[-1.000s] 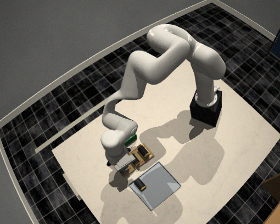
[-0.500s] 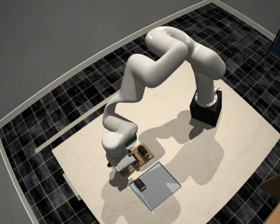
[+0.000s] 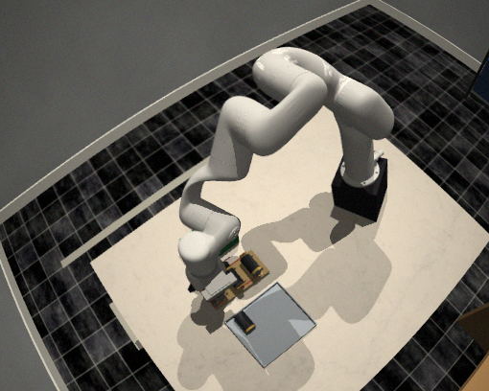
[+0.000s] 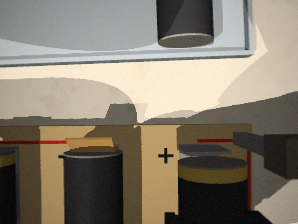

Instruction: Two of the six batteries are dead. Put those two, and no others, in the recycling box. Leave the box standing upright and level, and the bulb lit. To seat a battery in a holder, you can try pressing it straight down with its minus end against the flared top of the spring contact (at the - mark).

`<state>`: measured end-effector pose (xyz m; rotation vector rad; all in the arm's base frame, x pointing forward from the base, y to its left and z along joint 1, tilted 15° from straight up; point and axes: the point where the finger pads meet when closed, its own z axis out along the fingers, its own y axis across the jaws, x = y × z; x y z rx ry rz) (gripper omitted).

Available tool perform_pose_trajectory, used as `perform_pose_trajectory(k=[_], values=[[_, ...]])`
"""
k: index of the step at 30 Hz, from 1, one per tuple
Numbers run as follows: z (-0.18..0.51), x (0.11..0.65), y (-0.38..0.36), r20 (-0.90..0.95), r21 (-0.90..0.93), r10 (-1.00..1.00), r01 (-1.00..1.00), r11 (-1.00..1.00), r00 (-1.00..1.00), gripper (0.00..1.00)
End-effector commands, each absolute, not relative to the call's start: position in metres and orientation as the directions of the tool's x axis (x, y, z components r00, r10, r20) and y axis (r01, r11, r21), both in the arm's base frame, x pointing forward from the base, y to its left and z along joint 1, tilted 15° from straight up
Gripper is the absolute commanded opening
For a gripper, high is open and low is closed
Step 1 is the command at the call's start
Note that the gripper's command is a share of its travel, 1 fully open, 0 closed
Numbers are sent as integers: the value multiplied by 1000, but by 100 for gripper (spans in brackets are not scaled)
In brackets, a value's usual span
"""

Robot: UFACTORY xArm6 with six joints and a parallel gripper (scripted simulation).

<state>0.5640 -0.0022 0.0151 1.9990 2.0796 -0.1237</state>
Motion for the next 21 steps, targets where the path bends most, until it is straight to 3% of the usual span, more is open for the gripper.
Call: perform_pose_trajectory(k=[1,21], values=[[13,567,-3,-239,119,971,991,54,-24,28],[-7,569,-8,-239,119,971,991,54,-24,28]])
